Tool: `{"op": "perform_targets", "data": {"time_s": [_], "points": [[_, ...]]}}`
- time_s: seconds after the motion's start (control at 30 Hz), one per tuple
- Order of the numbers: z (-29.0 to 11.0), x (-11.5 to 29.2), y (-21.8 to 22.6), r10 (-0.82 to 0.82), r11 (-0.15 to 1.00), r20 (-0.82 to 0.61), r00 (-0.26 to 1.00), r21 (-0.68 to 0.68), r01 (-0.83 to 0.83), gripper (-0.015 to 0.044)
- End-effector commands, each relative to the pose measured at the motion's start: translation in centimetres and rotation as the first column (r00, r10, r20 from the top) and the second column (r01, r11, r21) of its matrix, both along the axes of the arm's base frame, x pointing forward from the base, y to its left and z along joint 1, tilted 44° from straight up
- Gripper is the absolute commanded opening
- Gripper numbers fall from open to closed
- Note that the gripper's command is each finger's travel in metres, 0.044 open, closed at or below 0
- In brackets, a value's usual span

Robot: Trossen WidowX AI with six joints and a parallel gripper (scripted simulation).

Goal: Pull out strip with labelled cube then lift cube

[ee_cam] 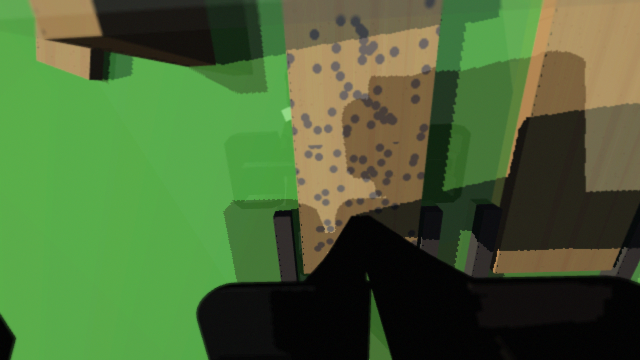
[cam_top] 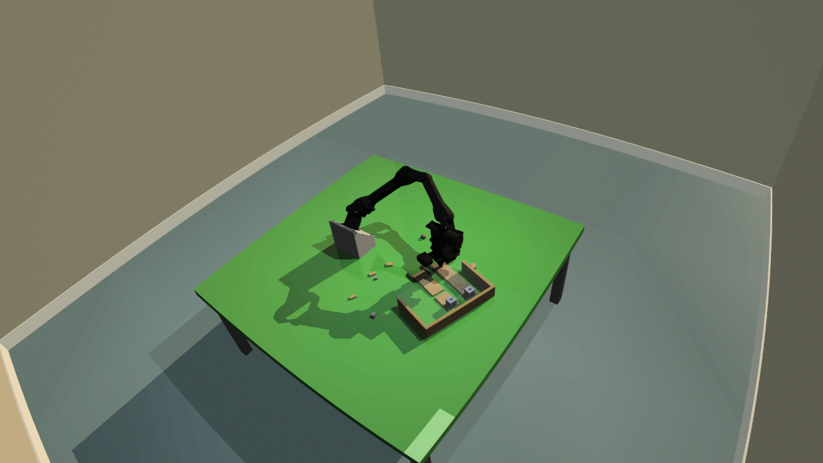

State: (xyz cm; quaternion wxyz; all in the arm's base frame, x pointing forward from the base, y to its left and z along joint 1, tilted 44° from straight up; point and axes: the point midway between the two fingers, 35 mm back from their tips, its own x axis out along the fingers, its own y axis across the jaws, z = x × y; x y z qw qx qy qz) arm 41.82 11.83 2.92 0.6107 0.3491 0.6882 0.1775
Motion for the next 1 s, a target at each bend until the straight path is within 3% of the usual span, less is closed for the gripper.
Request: {"op": "perform_targets", "data": {"time_s": [0.0,0.97], "points": [[-0.11,0.03,0.24,0.002,1.000,-0.001,1.000,0.003,-0.002,0.0000],[-0.29,0.72,0.46,0.002,1.000,-0.001,1.000,0.003,-0.002,0.0000]]}}
